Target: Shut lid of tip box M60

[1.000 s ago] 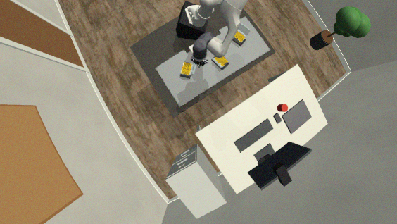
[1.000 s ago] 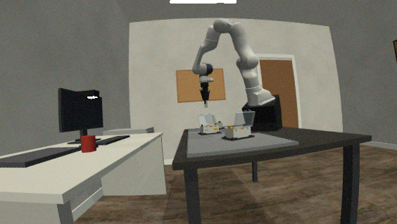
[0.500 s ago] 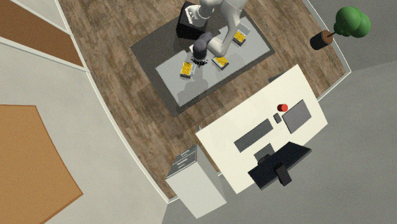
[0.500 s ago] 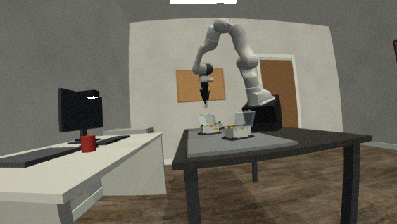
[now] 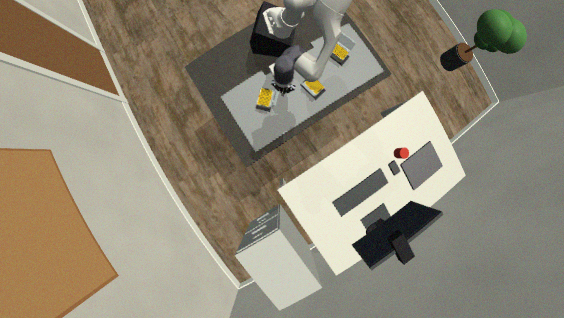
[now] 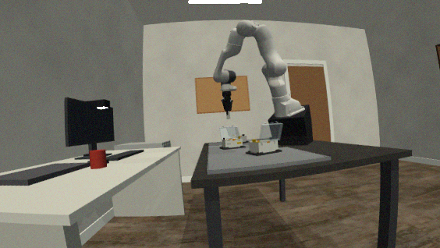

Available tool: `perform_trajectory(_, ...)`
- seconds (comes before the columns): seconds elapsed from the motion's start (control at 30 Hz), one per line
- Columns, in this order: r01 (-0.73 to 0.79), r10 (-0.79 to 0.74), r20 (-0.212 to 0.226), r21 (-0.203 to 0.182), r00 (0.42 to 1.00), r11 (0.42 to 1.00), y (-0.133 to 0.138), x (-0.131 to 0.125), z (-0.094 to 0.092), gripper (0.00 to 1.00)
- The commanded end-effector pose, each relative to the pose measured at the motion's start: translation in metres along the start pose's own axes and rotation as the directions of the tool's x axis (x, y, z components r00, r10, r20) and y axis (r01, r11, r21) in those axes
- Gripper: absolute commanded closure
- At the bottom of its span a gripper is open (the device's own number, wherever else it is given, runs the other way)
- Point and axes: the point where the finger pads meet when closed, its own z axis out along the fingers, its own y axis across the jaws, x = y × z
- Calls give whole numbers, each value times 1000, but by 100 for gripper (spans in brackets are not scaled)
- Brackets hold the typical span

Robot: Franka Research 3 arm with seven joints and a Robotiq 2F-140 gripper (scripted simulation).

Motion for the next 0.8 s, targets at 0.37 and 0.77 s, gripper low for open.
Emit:
perform_trajectory(0.37, -406, 406, 6, 2, 914, 914, -1, -2, -1, 100)
perform_trajectory(0.77, -682, 682, 6, 0, 731, 731, -1, -2, -1, 100)
